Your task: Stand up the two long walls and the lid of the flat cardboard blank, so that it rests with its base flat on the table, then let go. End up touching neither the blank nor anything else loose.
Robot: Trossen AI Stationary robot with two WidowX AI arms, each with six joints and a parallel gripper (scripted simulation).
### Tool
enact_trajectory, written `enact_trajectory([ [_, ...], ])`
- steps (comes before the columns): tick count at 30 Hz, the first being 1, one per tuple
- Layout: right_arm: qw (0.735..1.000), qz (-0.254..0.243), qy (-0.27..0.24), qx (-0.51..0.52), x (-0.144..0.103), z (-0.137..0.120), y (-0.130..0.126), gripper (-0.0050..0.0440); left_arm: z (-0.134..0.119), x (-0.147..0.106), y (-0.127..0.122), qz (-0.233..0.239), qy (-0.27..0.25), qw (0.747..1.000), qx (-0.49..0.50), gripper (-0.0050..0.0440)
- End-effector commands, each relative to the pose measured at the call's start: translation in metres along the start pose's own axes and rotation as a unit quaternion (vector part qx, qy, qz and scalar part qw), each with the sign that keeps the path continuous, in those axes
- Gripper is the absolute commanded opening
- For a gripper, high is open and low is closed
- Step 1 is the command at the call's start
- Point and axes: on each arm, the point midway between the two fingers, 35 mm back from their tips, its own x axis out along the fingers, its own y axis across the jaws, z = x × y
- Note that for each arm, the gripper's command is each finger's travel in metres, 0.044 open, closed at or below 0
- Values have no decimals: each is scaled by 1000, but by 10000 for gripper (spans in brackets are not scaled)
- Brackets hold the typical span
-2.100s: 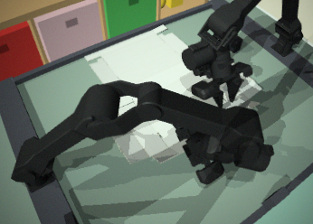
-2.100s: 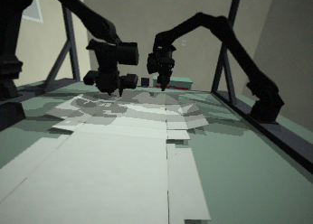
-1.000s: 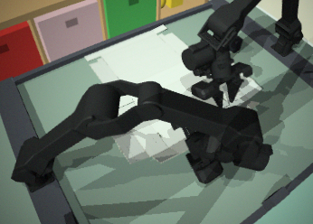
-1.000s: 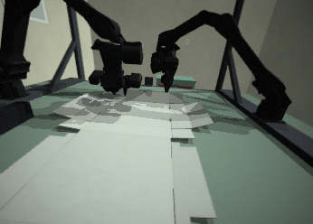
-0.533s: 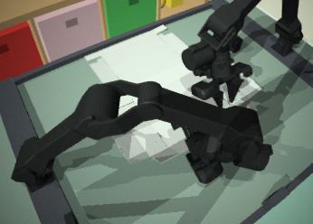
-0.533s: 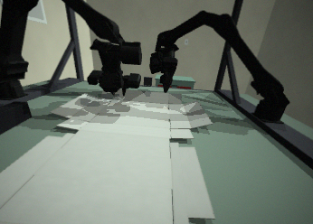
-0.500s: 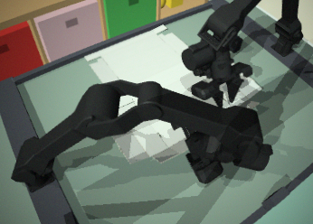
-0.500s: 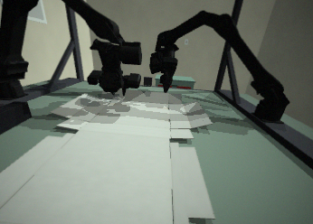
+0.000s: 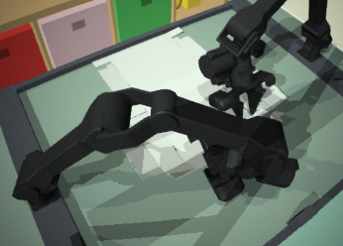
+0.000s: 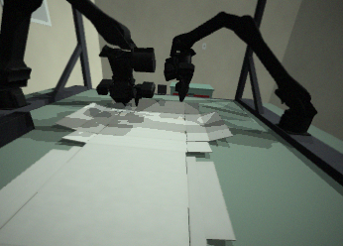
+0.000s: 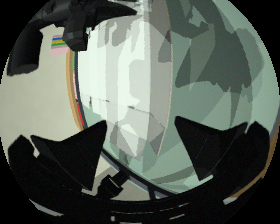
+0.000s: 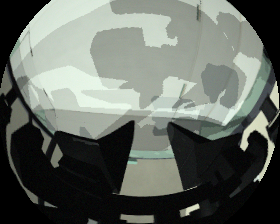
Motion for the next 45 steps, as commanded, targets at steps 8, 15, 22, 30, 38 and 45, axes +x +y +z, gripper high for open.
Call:
enact_trajectory([
  [8, 1000, 6, 0, -3, 11, 5, 0, 195, 2, -7, 5, -5, -9, 1000, -5, 403],
  [15, 1000, 6, 0, -3, 21, 10, 0, 195, 2, -7, 5, -5, -9, 1000, -5, 403],
  [22, 1000, 9, 0, -4, 19, 10, 2, 195, 2, -7, 5, -5, -9, 1000, -5, 403],
  [30, 1000, 6, 0, -3, 21, 16, 7, 195, 2, -7, 5, -5, -9, 1000, -5, 403],
  [38, 1000, -3, 3, -2, 29, 14, -2, 195, 2, -7, 5, -5, -9, 1000, -5, 403],
  [45, 1000, -2, 2, -1, 37, 13, -16, 195, 2, -7, 5, -5, -9, 1000, -5, 403],
])
